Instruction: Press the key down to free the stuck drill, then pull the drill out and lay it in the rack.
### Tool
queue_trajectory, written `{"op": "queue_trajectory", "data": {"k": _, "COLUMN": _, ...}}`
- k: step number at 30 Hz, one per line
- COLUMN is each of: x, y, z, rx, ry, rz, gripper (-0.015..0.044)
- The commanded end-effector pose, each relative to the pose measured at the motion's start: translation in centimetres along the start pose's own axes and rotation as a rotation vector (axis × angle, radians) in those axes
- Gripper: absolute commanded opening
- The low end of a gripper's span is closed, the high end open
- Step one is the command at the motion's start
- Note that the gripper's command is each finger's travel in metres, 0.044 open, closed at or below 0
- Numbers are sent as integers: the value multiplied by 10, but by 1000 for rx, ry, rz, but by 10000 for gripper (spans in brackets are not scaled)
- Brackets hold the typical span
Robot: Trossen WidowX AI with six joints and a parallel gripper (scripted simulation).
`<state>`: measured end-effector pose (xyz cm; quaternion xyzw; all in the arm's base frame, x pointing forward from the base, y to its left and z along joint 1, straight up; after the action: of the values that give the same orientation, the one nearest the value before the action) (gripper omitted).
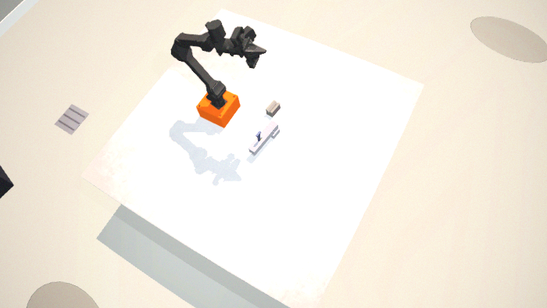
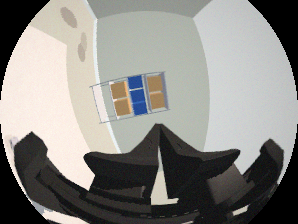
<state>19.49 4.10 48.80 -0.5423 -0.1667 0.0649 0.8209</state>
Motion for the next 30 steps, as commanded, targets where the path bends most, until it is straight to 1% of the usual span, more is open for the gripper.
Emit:
{"op": "queue_trajectory", "data": {"k": 1, "x": 27, "y": 39, "z": -29, "rx": 171, "ry": 135, "rz": 177, "gripper": 0}}
{"op": "queue_trajectory", "data": {"k": 7, "x": 51, "y": 97, "z": -75, "rx": 443, "ry": 402, "rz": 401, "gripper": 0}}
{"op": "queue_trajectory", "data": {"k": 13, "x": 57, "y": 156, "z": -120, "rx": 704, "ry": 740, "rz": 573, "gripper": 0}}
{"op": "queue_trajectory", "data": {"k": 19, "x": 42, "y": 217, "z": -164, "rx": 956, "ry": 1196, "rz": 694, "gripper": 0}}
{"op": "queue_trajectory", "data": {"k": 25, "x": 11, "y": 266, "z": -196, "rx": 1121, "ry": 1697, "rz": 726, "gripper": 0}}
{"op": "queue_trajectory", "data": {"k": 27, "x": 7, "y": 270, "z": -199, "rx": 1133, "ry": 1756, "rz": 724, "gripper": 0}}
{"op": "queue_trajectory", "data": {"k": 30, "x": 7, "y": 270, "z": -199, "rx": 1133, "ry": 1756, "rz": 724, "gripper": 0}}
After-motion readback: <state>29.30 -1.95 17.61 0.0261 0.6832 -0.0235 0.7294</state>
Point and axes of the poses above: the point midway between the two fingers, 35 mm back from their tips, its own x axis out along the fingers, its own y axis across the jaws, z = x × y, the point moved 8 cm from there along -x, back along the fingers, and after that the axes turned 11 degrees about x, right-handed, at the moved point
